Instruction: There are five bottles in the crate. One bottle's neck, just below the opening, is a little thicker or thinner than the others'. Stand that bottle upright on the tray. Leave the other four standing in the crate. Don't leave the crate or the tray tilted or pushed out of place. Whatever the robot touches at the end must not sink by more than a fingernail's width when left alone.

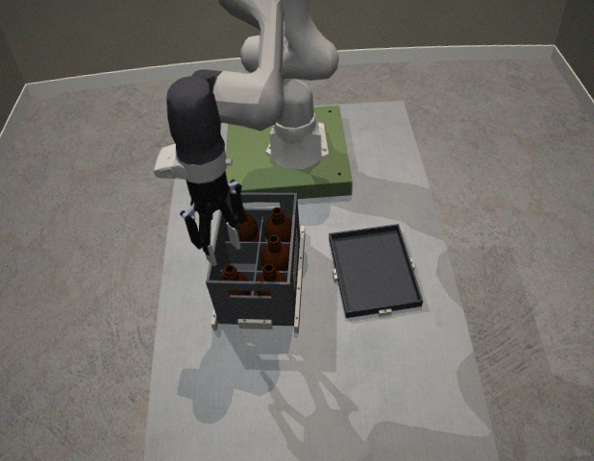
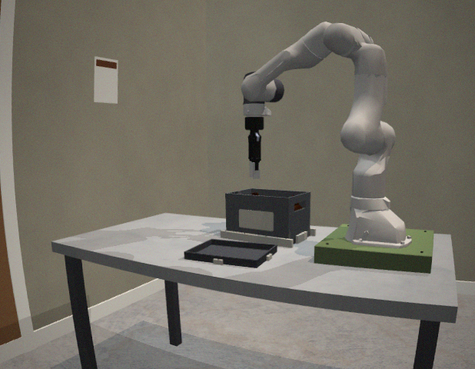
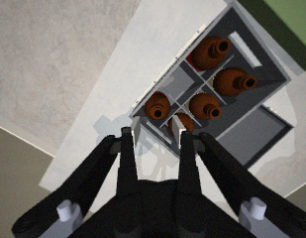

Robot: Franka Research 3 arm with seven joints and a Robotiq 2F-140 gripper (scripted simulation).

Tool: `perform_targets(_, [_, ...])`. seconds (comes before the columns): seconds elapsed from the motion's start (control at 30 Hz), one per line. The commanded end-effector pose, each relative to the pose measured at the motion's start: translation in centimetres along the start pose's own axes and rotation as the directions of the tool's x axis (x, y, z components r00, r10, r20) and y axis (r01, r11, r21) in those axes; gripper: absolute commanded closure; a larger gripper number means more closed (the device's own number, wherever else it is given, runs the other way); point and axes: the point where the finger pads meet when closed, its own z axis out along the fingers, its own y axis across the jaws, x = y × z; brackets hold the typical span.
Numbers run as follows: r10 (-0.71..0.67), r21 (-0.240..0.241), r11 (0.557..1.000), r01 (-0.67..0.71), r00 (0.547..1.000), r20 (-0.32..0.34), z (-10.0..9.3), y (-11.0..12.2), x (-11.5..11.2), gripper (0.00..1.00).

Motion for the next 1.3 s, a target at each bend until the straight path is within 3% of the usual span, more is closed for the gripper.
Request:
perform_targets(0.0, [-0.006,-0.01,1.0,0.006,1.0,-0.008,-0.34,0.29,0.27,0.56])
perform_targets(0.17, [-0.006,-0.01,1.0,0.006,1.0,-0.008,-0.44,0.29,0.26,0.56])
perform_targets(0.2, [-0.006,-0.01,1.0,0.006,1.0,-0.008,-0.44,0.29,0.26,0.9])
perform_targets(1.27, [-0.006,-0.01,1.0,0.006,1.0,-0.008,-0.44,0.29,0.26,0.9])
